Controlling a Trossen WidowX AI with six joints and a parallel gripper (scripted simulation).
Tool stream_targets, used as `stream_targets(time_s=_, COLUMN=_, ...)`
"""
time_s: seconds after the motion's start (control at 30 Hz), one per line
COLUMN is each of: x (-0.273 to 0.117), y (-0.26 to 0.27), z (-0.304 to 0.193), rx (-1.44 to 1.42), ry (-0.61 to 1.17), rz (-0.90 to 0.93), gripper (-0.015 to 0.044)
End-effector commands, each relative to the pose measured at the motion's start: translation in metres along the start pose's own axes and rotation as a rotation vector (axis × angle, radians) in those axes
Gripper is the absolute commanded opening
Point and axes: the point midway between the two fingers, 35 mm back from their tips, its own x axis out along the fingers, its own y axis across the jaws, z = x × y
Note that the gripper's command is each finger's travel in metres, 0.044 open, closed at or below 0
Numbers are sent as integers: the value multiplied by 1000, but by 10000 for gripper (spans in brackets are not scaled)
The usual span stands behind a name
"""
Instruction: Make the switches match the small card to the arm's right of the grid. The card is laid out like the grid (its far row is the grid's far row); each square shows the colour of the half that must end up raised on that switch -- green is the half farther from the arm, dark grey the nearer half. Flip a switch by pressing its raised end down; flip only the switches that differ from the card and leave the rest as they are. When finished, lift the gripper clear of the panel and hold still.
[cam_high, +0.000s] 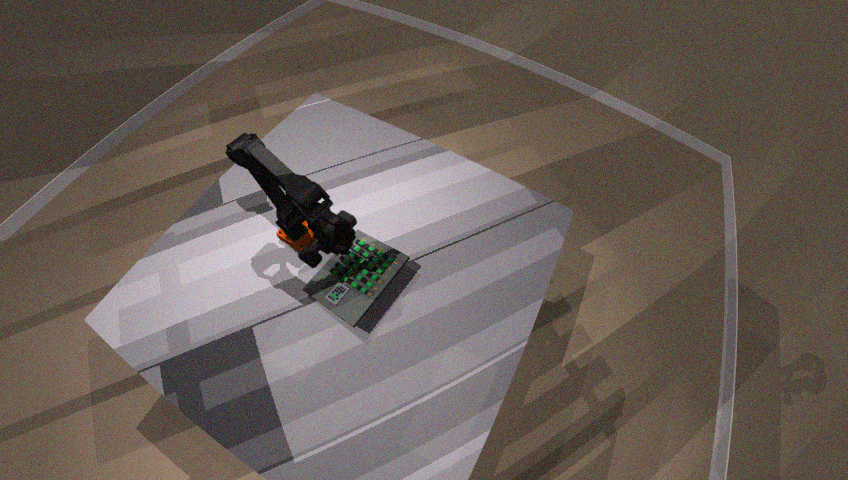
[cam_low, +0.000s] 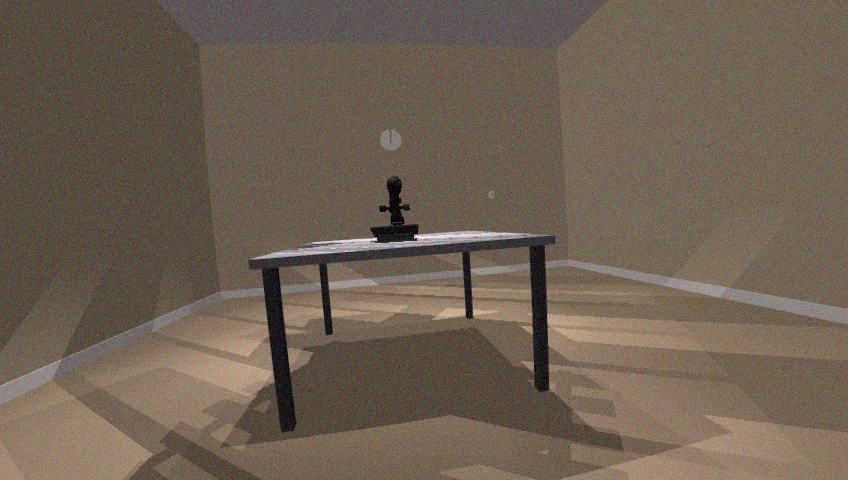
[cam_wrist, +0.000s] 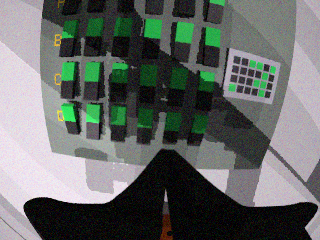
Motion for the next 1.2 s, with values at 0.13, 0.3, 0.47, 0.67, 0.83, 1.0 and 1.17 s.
stream_targets(time_s=0.13, x=-5, y=-35, z=-2, rx=-6, ry=-31, rz=-3, gripper=0)
stream_targets(time_s=0.3, x=30, y=-35, z=0, rx=-6, ry=-7, rz=-3, gripper=0)
stream_targets(time_s=0.47, x=30, y=-35, z=0, rx=-6, ry=-7, rz=-3, gripper=0)
stream_targets(time_s=0.67, x=31, y=-35, z=0, rx=-6, ry=-7, rz=-3, gripper=0)
stream_targets(time_s=0.83, x=39, y=-35, z=0, rx=-6, ry=-7, rz=-3, gripper=0)
stream_targets(time_s=1.0, x=43, y=-35, z=0, rx=-6, ry=-7, rz=-3, gripper=0)
stream_targets(time_s=1.17, x=51, y=-35, z=1, rx=-6, ry=-7, rz=-3, gripper=0)
